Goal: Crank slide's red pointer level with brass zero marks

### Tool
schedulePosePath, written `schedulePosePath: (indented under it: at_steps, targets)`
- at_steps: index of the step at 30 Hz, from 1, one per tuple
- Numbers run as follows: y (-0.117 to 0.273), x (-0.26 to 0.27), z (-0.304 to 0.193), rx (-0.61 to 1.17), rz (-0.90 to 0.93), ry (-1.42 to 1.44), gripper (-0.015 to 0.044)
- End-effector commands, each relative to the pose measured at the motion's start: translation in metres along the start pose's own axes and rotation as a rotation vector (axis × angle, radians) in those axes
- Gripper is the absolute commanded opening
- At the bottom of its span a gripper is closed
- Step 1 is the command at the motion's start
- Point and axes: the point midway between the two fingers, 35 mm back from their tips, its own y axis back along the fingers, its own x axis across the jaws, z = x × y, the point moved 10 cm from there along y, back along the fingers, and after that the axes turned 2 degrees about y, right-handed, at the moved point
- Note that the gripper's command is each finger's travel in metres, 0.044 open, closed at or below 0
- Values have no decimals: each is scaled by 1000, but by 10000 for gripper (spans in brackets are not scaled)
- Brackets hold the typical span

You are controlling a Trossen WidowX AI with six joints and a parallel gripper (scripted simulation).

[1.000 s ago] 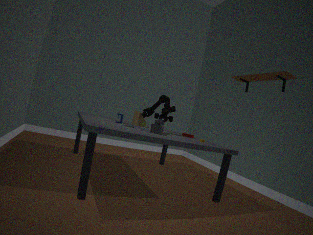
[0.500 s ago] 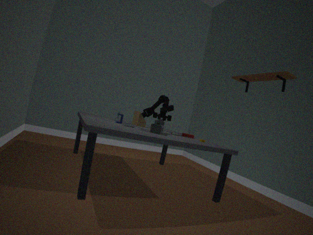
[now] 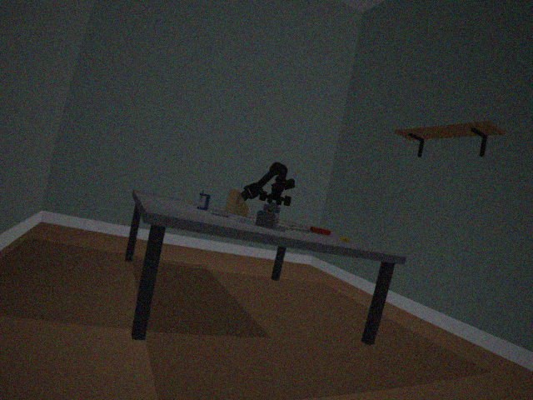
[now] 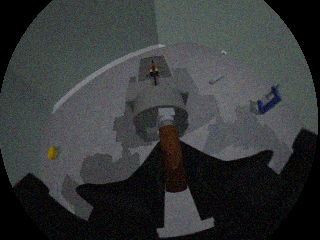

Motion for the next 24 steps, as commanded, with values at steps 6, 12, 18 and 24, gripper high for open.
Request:
schedulePosePath:
  at_steps: [6,12,18,24]
  targets:
    - [-2,-8,-2,1,-23,-5,0]
    - [-2,-9,-3,1,-23,-5,0]
    - [-3,-10,-3,1,-23,-5,0]
    - [-4,-11,-4,1,-23,-5,0]
